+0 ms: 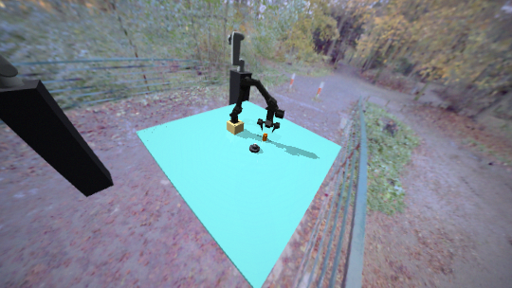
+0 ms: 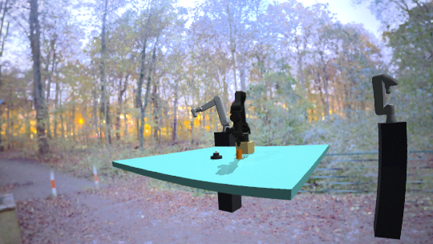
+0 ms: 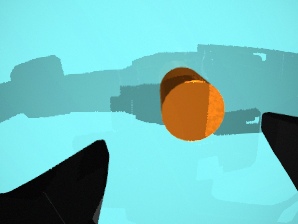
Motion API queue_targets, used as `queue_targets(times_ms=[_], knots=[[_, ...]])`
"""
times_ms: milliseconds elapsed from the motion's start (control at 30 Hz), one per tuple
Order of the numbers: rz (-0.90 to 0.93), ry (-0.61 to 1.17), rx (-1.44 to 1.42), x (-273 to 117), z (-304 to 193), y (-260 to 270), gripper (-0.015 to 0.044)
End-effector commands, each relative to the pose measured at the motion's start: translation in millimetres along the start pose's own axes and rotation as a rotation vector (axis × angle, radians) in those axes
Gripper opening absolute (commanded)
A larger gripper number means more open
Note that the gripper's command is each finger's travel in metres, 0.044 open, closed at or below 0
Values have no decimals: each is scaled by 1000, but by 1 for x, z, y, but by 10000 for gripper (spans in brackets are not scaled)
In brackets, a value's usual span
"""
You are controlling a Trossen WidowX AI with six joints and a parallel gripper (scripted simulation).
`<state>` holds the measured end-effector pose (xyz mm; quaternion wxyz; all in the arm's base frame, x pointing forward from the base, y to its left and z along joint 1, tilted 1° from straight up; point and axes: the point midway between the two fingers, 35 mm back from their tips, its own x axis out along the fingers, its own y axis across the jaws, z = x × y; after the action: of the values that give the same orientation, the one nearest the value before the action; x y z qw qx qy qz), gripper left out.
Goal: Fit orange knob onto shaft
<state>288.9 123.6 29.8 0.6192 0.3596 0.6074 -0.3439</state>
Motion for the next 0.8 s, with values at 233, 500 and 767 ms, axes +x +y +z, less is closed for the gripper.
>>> queue_targets(times_ms=[233, 500, 767], knots=[[-22, -3, 7, 3, 1, -6, 440], [-22, -3, 7, 12, 1, -6, 440], [-22, -3, 7, 25, 1, -5, 440]])
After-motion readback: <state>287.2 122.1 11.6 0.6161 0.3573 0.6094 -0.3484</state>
